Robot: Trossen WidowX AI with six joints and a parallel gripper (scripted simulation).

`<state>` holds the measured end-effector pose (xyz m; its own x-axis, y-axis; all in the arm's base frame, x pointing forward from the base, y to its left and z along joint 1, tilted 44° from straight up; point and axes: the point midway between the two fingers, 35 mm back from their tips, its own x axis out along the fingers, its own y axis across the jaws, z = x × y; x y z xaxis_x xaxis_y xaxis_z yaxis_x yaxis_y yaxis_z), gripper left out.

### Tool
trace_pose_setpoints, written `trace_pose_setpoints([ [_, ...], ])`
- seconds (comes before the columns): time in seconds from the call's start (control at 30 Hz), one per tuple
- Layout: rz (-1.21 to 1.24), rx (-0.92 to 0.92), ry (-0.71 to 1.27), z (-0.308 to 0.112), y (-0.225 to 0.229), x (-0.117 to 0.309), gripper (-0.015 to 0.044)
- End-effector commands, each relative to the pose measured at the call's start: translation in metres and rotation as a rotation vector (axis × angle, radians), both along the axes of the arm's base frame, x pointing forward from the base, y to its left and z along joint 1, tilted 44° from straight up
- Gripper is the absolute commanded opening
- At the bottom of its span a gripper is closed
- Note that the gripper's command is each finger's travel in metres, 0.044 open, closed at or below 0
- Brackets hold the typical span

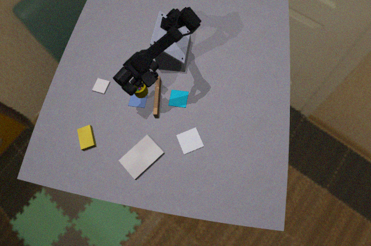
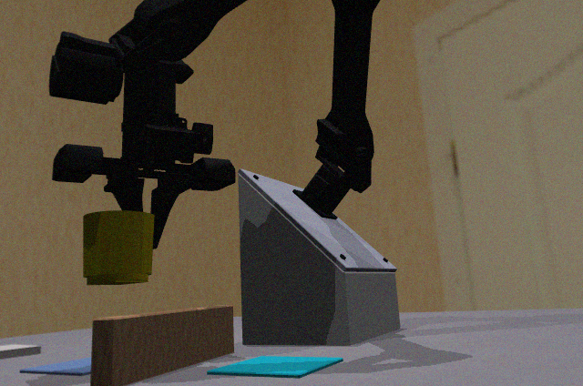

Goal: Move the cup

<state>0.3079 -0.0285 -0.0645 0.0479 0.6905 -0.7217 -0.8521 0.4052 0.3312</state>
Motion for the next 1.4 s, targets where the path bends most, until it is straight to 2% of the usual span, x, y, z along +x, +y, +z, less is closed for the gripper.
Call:
trace_pose_setpoints([
  [0.0,0.000,0.004,0.000,0.005,0.007,-0.001,0.0000],
  [1.37,0.001,0.007,0.002,0.067,0.068,-0.012,0.0000],
])
